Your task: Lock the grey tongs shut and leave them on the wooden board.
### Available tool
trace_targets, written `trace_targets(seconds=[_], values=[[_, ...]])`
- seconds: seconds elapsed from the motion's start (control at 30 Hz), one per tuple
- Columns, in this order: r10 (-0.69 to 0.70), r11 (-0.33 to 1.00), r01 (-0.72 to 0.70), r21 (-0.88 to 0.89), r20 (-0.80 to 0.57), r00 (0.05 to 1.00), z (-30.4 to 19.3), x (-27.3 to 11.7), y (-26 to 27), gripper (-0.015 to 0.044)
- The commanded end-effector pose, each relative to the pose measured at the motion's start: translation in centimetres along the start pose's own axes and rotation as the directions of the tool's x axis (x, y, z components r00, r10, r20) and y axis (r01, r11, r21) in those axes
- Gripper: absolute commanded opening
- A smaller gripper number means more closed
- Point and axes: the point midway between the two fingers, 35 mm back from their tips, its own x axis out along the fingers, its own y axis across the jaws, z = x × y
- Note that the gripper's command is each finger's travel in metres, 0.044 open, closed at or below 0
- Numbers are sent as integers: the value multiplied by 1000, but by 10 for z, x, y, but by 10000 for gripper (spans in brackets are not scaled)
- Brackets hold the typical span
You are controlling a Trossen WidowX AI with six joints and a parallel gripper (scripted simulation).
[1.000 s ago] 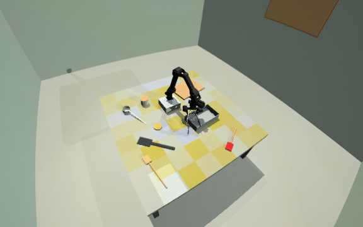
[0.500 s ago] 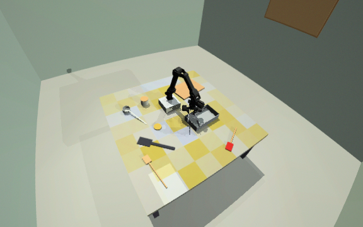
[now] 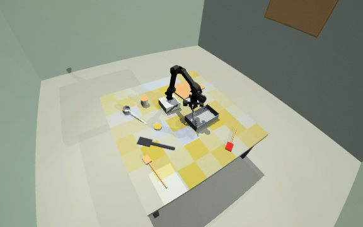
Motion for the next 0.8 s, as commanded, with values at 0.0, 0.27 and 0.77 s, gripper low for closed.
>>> trace_targets(seconds=[0.0, 0.27, 0.77], values=[[-13, 1000, 13, 2, -12, 1000, 2, -32, 2, -150], [-13, 1000, 13, 2, -12, 1000, 2, -32, 2, -150], [-12, 967, 11, -253, -3, 1000, 47, -29, -38, -150]])
